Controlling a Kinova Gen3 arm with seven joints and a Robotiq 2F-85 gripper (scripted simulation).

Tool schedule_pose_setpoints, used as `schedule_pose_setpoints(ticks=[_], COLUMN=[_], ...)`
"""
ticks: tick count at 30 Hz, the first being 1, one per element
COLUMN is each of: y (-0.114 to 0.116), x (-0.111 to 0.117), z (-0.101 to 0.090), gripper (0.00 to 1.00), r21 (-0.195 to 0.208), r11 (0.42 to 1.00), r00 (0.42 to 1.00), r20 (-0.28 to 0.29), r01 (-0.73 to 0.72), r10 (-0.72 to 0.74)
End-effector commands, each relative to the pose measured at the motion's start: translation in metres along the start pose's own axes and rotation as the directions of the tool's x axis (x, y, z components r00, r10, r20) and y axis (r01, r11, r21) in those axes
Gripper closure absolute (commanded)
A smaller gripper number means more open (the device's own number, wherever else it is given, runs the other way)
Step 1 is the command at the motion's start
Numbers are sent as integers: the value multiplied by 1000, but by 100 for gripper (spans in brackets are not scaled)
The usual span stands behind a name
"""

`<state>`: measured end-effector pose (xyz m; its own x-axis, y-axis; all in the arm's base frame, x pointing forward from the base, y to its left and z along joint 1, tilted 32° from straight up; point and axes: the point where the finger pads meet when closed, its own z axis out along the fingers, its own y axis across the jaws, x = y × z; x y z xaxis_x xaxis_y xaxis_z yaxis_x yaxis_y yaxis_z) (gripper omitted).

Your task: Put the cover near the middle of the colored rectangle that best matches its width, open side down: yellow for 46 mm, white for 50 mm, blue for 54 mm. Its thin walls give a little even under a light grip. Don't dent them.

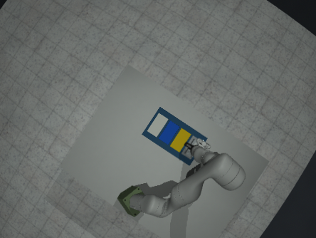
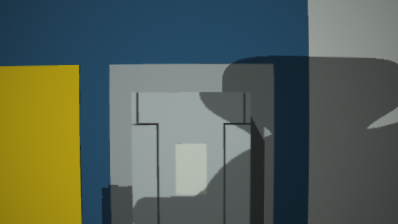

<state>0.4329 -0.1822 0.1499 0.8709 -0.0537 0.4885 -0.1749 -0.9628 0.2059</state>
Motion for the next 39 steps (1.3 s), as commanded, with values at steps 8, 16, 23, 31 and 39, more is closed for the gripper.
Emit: schedule_pose_setpoints(ticks=[8, 16, 23, 31, 39], y=[0, 0, 0, 0, 0], x=[0, 0, 0, 1, 1], z=[0, 1, 3, 7, 12], gripper=[0, 0, 0, 0, 0], r21=[0, 0, 0, 0, 0], r11=[1000, 1000, 1000, 1000, 1000], r00=[1000, 1000, 1000, 1000, 1000], r20=[-1, -1, -1, -1, -1], r01=[0, 0, 0, 0, 0], r10=[0, 0, 0, 0, 0])
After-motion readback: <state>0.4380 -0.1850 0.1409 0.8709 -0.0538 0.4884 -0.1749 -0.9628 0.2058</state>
